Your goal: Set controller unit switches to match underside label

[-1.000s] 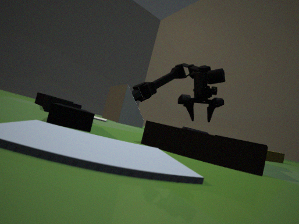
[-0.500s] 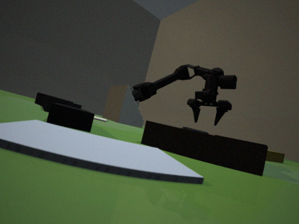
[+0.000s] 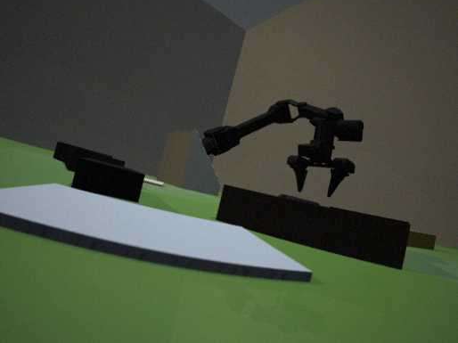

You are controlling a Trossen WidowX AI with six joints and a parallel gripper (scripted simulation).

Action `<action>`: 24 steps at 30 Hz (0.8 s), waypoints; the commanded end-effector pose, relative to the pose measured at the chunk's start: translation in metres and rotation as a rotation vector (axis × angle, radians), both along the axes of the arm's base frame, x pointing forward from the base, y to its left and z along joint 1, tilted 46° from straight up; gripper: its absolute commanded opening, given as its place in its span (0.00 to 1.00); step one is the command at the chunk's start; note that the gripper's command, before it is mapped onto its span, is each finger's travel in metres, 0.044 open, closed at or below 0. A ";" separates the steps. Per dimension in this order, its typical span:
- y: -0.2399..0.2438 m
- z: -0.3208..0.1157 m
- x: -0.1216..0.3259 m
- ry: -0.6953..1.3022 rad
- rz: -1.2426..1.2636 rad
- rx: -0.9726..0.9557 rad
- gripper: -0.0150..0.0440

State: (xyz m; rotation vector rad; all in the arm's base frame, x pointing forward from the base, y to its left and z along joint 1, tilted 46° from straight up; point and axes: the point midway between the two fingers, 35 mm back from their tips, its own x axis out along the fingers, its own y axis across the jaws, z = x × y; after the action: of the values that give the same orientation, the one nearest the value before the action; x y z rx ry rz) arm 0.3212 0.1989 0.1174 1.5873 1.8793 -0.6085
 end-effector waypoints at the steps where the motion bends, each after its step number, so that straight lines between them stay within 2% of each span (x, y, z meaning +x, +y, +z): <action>1: 0.003 -0.006 0.000 0.004 -0.004 -0.005 1.00; 24: 0.030 -0.031 -0.005 0.004 -0.005 -0.001 1.00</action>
State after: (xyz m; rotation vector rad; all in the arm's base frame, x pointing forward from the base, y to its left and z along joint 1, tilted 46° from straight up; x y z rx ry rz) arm 0.3166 0.2265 0.0905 1.5893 1.8812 -0.6067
